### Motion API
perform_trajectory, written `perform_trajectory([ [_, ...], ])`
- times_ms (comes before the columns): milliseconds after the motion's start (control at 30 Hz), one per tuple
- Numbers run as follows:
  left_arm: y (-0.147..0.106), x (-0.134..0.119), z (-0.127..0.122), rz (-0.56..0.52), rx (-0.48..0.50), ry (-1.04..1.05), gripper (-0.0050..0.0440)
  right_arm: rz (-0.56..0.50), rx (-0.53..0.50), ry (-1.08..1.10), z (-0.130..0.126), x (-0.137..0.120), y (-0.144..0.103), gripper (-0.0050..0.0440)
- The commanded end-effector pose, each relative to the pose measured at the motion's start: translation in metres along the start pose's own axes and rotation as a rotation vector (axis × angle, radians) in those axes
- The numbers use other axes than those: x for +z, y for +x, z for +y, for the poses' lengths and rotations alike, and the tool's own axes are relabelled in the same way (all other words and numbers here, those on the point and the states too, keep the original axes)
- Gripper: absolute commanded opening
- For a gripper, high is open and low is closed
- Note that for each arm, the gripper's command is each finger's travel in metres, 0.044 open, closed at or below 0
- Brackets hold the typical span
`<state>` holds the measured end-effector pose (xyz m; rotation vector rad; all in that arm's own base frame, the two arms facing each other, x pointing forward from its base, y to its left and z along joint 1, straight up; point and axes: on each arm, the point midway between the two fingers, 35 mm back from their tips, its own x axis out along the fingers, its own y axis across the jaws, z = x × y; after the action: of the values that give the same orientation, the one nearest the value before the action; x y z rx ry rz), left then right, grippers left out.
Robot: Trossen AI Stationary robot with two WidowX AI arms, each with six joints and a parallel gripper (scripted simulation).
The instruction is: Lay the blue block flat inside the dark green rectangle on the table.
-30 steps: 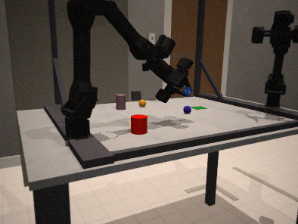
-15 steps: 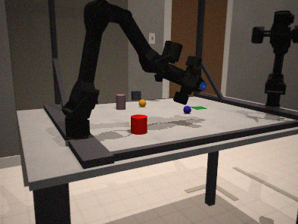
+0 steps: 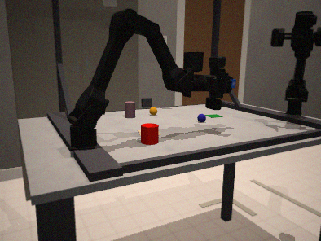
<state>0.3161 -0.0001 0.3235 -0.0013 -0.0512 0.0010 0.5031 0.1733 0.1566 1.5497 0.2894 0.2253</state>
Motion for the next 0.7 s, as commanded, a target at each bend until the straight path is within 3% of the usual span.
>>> perform_trajectory([
  [0,-0.002,0.008,0.000,-0.019,-0.001,0.001,0.0440,0.009,0.067,-0.004,0.015,-0.001,0.006,-0.0050],
  [233,-0.002,0.008,0.000,-0.019,-0.001,0.001,0.0440,0.007,0.062,-0.004,0.013,0.000,0.005,-0.0050],
  [333,-0.004,0.000,-0.005,-0.004,-0.016,0.006,0.0368,0.007,0.065,-0.004,0.015,0.000,0.005,-0.0050],
  [400,-0.004,0.000,-0.005,-0.004,-0.016,0.006,0.0368,0.007,0.065,-0.004,0.015,0.000,0.005,-0.0050],
  [433,-0.004,-0.002,-0.007,0.001,-0.024,0.006,0.0344,0.006,0.069,-0.001,0.018,-0.001,0.003,-0.0050],
  [500,-0.006,-0.011,-0.018,0.021,-0.057,0.010,0.0300,0.006,0.069,-0.001,0.018,-0.001,0.003,-0.0050],
  [667,-0.011,-0.053,-0.063,0.113,-0.195,0.021,0.0300,0.006,0.069,-0.001,0.018,-0.001,0.003,-0.0050],
])
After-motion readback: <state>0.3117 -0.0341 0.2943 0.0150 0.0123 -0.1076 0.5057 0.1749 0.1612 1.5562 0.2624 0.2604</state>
